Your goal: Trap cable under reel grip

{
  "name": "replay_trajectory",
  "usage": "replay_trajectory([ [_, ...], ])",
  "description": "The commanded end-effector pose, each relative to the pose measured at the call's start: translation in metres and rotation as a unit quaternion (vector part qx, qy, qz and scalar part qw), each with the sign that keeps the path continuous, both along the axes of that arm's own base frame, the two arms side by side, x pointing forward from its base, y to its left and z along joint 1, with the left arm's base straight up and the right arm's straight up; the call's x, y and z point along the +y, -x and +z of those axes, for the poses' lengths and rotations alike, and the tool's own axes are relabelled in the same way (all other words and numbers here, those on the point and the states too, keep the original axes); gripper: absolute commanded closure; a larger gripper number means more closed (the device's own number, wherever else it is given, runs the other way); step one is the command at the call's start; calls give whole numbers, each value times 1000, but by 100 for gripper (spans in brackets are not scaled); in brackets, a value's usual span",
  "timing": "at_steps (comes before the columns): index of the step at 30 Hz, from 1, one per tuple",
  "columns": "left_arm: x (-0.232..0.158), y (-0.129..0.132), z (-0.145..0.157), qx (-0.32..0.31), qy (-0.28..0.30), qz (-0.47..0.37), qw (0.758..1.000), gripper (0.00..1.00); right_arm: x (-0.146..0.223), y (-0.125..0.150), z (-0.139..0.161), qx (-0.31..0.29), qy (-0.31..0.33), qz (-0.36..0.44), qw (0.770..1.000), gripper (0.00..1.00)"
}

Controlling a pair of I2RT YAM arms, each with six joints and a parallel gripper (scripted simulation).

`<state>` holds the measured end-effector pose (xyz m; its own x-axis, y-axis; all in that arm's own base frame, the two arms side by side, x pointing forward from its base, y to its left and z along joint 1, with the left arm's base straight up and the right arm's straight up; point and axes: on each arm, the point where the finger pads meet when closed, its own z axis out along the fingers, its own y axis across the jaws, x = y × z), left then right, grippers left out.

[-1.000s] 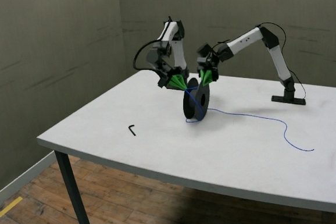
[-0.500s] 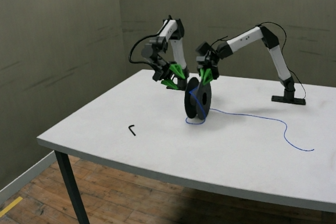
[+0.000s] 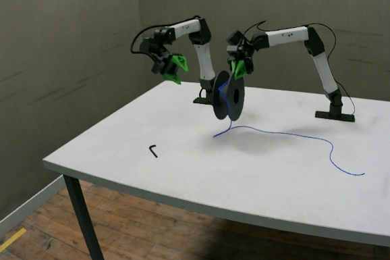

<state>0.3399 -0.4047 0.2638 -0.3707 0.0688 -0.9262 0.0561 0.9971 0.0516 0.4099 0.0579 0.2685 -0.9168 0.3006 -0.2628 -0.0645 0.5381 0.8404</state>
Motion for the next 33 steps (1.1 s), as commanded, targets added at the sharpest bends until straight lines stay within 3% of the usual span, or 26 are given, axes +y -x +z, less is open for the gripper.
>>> replay_trajectory([
  [1,-1,-4,45,-15,24,14,1000,100,-18,25,17,25,-1,30,999,35],
  [6,1,-3,54,-13,17,13,1000,100,-25,31,23,28,-4,29,999,35],
  [11,2,-1,63,-7,5,13,1000,100,-23,35,26,21,33,32,999,35],
  [17,-2,0,77,-5,10,8,1000,100,-8,52,45,-18,129,43,990,35],
  [21,-3,0,83,-7,15,7,1000,100,7,70,70,-67,221,44,972,35],
  [23,-3,0,83,-7,15,7,1000,100,7,70,70,-67,221,44,972,35],
  [28,-4,0,92,-13,30,7,999,100,24,107,123,-170,324,25,930,35],
  [33,-5,-1,95,-17,38,7,999,100,31,158,180,-276,363,-8,890,35],
])
